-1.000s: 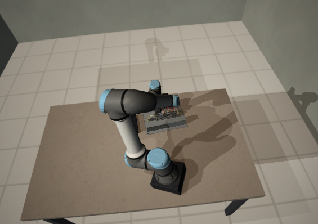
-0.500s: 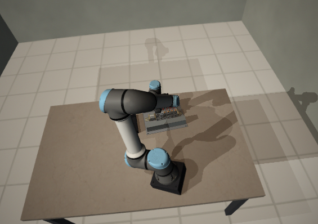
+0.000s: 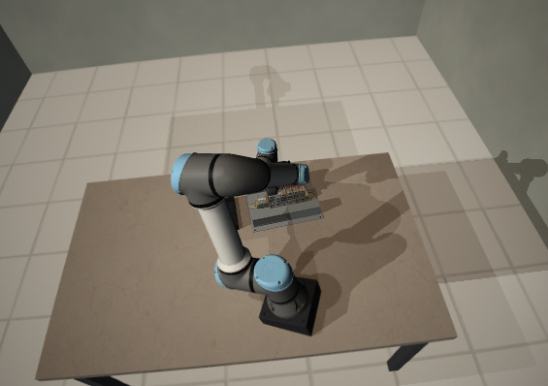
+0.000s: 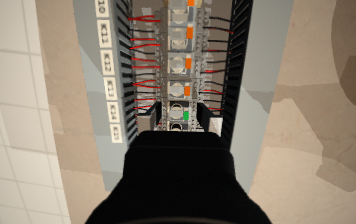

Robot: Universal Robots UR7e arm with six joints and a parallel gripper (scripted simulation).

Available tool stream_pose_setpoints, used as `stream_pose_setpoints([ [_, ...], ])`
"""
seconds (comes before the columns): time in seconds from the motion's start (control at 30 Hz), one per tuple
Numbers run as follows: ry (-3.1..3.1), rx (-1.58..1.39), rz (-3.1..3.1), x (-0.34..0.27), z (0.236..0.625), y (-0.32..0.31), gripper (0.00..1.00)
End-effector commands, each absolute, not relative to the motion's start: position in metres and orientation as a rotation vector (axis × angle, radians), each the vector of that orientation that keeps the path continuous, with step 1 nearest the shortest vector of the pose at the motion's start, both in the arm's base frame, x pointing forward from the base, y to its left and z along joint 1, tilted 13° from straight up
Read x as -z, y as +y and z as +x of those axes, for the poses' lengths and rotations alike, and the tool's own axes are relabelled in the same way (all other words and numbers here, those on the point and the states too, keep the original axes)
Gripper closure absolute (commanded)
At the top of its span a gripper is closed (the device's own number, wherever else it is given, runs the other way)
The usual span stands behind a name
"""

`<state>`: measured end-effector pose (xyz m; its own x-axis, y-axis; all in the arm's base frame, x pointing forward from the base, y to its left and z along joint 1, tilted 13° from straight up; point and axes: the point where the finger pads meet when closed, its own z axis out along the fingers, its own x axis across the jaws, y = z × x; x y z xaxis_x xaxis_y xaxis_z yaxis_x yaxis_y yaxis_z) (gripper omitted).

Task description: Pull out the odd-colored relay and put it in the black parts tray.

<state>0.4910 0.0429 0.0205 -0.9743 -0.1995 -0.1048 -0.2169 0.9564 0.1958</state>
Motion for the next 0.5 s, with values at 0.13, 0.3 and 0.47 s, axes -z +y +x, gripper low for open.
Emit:
stream_pose_setpoints([
  [0.13,3.026,-0.319,-0.323,-0.0190,0.4901,0.0438,0.02],
  [0.3,3.026,-0.319,-0.323,-0.0190,0.4901,0.0438,1.00],
  [0.47,3.026,-0.319,-0.323,-0.0190,0.4901,0.0438,1.00],
])
